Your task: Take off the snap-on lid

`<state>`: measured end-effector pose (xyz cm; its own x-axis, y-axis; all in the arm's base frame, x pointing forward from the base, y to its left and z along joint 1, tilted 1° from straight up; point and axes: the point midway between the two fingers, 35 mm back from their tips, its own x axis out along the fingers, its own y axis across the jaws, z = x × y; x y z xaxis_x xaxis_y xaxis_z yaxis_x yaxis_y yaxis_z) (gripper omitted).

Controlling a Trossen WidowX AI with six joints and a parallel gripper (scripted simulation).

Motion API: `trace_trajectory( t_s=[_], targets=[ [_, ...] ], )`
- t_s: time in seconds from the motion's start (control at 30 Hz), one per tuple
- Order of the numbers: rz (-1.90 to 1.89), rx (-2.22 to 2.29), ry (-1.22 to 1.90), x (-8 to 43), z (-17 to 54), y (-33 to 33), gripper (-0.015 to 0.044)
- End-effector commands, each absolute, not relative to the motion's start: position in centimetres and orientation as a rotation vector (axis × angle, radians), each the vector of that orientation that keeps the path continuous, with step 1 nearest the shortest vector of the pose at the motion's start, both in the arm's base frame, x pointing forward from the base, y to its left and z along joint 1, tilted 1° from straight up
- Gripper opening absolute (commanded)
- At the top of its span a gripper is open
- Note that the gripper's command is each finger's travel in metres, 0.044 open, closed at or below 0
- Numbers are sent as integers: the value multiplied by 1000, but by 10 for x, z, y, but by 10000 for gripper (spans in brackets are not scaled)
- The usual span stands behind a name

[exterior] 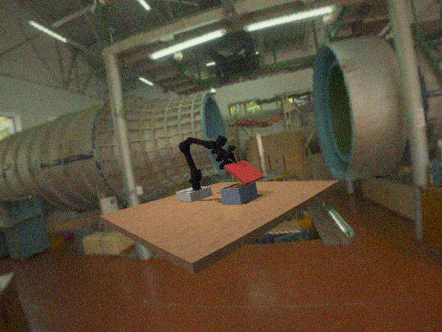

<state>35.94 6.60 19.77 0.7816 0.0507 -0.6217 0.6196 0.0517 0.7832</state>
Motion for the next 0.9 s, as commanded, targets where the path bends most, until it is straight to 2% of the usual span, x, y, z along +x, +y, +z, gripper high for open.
trace_trajectory(
  t_s=[0.0, 0.87],
  targets=[
    [-470, 1477, 566, 359, 199, 72, 0],
    [-470, 1483, 569, 348, 198, 123, 0]
  ],
)
